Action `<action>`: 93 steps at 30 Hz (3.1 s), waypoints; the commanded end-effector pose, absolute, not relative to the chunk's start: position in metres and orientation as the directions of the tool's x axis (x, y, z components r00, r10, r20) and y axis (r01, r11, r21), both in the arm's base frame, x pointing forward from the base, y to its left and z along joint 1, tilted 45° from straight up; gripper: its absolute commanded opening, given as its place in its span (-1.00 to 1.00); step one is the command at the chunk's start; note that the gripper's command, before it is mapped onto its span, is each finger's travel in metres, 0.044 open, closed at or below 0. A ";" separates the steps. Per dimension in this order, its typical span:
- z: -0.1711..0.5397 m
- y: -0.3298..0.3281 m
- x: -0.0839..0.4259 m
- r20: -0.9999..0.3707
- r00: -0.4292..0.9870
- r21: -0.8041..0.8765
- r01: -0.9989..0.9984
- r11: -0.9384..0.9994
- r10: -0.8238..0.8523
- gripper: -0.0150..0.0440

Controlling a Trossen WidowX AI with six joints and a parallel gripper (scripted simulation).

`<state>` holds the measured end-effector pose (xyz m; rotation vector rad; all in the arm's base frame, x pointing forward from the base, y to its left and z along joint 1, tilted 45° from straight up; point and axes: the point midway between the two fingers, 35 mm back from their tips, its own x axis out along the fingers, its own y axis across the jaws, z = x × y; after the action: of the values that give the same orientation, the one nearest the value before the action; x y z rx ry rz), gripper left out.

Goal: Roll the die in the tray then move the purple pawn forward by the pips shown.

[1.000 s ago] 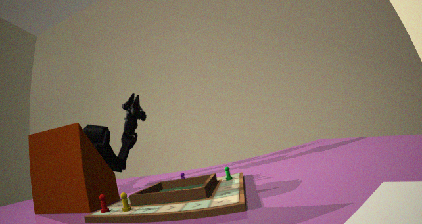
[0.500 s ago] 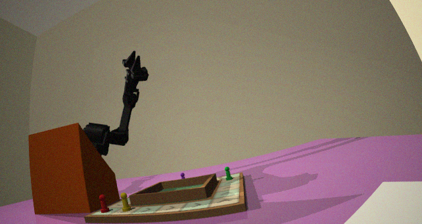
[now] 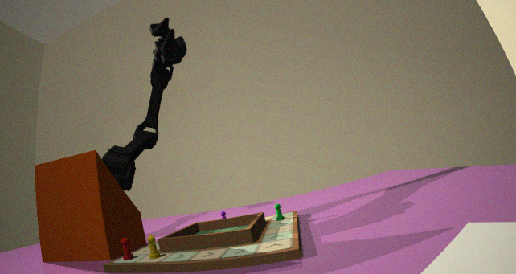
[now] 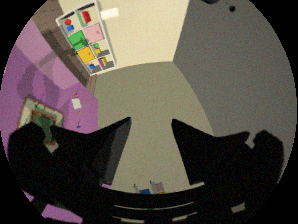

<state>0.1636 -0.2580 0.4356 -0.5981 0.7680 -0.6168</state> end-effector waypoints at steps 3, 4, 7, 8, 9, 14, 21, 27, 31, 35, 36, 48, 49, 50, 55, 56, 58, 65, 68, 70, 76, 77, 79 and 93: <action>0.359 -0.307 0.205 -0.631 0.546 -0.563 0.166 0.809 -0.551 0.44; 0.346 -0.313 0.211 -0.657 0.541 -0.540 0.148 0.829 -0.525 0.44; 0.305 -0.328 0.228 -0.730 0.522 -0.462 0.098 0.882 -0.440 0.44; 0.291 -0.332 0.233 -0.752 0.515 -0.434 0.082 0.897 -0.411 0.44; 0.277 -0.336 0.238 -0.774 0.507 -0.405 0.066 0.912 -0.380 0.44; 0.204 -0.347 0.260 -0.861 0.457 -0.253 -0.005 0.967 -0.223 0.44; 0.099 -0.342 0.278 -0.931 0.365 -0.019 -0.081 0.997 0.012 0.44; 0.009 -0.317 0.279 -0.939 0.269 0.191 -0.113 0.975 0.215 0.44; -0.048 -0.292 0.273 -0.916 0.199 0.330 -0.117 0.937 0.348 0.44; -0.100 -0.260 0.261 -0.871 0.128 0.464 -0.107 0.879 0.475 0.44; -0.112 -0.251 0.257 -0.856 0.111 0.496 -0.102 0.862 0.506 0.44; -0.183 -0.185 0.225 -0.726 0.007 0.686 -0.064 0.725 0.687 0.44; -0.187 -0.180 0.225 -0.726 0.007 0.686 -0.064 0.725 0.688 0.44; -0.192 -0.176 0.225 -0.726 0.007 0.686 -0.065 0.725 0.688 0.44; -0.194 -0.175 0.225 -0.726 0.007 0.686 -0.065 0.725 0.688 0.44; -0.195 -0.174 0.225 -0.726 0.007 0.686 -0.065 0.725 0.688 0.44; -0.204 -0.166 0.226 -0.726 0.008 0.686 -0.065 0.724 0.688 0.44; -0.207 -0.164 0.226 -0.725 0.008 0.686 -0.065 0.724 0.688 0.44; -0.211 -0.160 0.226 -0.725 0.008 0.687 -0.065 0.724 0.688 0.44; -0.213 -0.158 0.226 -0.725 0.008 0.687 -0.065 0.724 0.688 0.44; -0.220 -0.151 0.226 -0.725 0.008 0.687 -0.065 0.724 0.689 0.44; -0.221 -0.150 0.226 -0.725 0.008 0.687 -0.065 0.724 0.689 0.44; -0.224 -0.148 0.226 -0.725 0.008 0.687 -0.065 0.724 0.689 0.44; -0.229 -0.143 0.225 -0.724 0.008 0.687 -0.065 0.723 0.689 -0.20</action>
<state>0.2248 -0.1436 -0.2281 0.5404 1.4595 0.6399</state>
